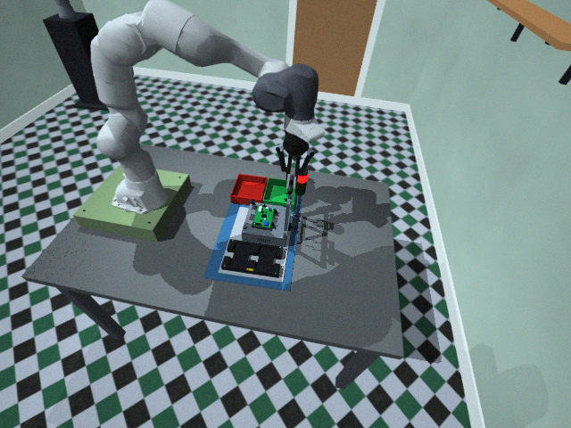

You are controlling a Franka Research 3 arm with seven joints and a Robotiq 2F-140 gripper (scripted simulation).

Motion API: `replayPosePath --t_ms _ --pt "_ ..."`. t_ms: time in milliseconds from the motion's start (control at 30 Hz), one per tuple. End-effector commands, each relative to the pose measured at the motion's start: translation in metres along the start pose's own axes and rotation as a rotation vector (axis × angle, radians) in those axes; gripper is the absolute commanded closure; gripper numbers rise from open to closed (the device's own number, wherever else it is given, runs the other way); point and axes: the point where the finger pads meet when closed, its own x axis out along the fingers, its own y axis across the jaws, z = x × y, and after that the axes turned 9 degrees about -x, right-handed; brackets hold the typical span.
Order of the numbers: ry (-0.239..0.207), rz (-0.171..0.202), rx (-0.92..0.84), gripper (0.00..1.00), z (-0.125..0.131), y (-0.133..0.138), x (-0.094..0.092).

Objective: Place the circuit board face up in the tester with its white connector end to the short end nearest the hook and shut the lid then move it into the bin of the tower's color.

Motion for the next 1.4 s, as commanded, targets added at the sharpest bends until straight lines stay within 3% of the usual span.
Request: replayPosePath --t_ms 0,800,833,1367 --pt "0.001 -0.013 -0.002 1.00 -0.0019 -0.0049 -0.0007" --pt "0.001 -0.013 -0.002 1.00 -0.0019 -0.0049 -0.0007" --pt "0.001 -0.013 -0.002 0.84 -0.0019 -0.0049 -0.0007" --pt "0.001 -0.013 -0.002 0.84 -0.0019 -0.0049 -0.0007"
